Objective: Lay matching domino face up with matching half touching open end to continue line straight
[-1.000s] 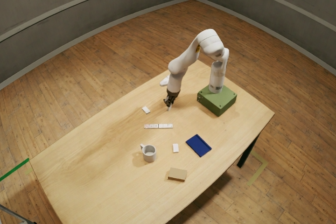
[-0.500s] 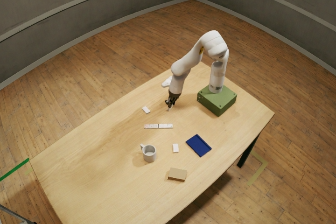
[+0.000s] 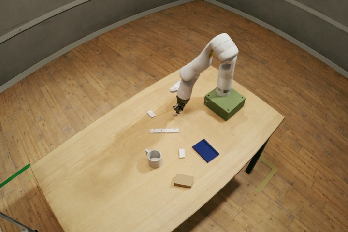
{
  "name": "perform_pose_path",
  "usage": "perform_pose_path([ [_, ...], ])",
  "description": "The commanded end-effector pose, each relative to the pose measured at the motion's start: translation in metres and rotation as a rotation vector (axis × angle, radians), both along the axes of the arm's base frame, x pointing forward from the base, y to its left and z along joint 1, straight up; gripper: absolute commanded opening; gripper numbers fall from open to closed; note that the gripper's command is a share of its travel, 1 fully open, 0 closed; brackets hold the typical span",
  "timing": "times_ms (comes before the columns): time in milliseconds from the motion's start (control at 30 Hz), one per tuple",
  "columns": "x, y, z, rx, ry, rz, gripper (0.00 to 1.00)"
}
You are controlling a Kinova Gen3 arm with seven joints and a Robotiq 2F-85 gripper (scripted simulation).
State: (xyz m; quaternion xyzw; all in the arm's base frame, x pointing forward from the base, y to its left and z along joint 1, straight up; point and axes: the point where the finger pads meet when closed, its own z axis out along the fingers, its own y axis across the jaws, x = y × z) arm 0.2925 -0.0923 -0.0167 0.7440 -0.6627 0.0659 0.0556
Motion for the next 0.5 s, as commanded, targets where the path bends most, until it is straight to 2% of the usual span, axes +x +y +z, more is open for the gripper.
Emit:
perform_pose_path([
  [0,-0.0003,0.0029,-0.0020,0.000,0.000,0.001,0.35],
  [467,-0.0011,0.0101,-0.0081,0.000,0.000,0.001,0.35],
])
